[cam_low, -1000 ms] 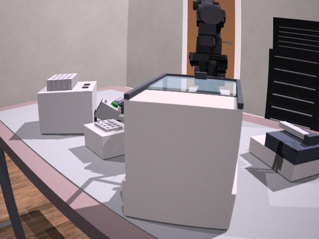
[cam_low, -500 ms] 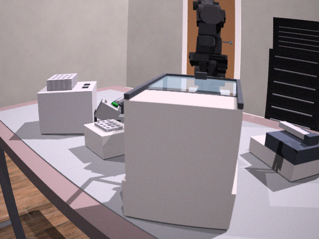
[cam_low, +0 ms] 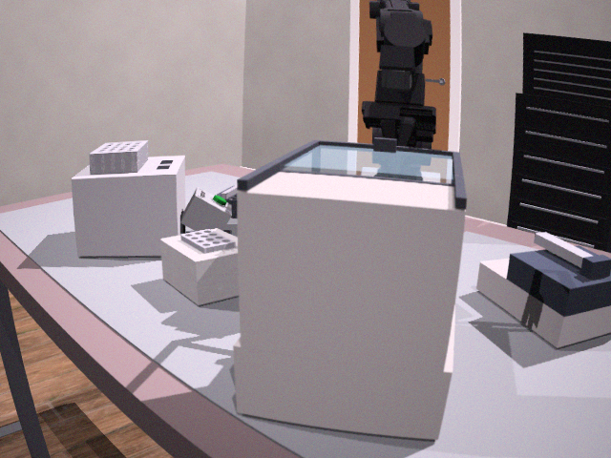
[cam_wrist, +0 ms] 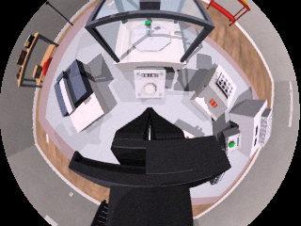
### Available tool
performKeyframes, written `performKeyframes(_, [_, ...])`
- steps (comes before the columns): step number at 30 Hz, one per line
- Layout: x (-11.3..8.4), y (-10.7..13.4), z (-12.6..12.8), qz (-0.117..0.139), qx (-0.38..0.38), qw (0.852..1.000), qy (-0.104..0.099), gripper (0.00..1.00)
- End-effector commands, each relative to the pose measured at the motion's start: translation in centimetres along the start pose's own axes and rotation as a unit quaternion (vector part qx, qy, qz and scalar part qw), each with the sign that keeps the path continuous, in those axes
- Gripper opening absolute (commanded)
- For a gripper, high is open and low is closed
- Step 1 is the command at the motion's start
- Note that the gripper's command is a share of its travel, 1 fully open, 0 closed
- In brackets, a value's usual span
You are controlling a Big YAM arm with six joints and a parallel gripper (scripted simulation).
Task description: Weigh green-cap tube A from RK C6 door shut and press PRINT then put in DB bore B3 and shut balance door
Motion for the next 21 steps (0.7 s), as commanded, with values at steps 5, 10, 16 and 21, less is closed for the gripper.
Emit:
performKeyframes(5, [1.1, -0.2, -0.1, -0.002, 0.004, 1.0, 0.003, 0.0])
performKeyframes(10, [2.0, -0.2, -0.1, -0.002, -0.001, 1.0, 0.003, 0.0])
performKeyframes(16, [3.0, -0.1, -0.1, -0.001, -0.001, 1.0, 0.003, 0.0])
performKeyframes(21, [3.5, -0.1, -0.1, -0.001, -0.001, 1.0, 0.003, 0.0])
Point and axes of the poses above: the point where the finger pads meet when closed, its own x axis out along the fingers, its own z axis across the jaws, y = z × x, the point moved 4 cm from there along -x, back along the fingers
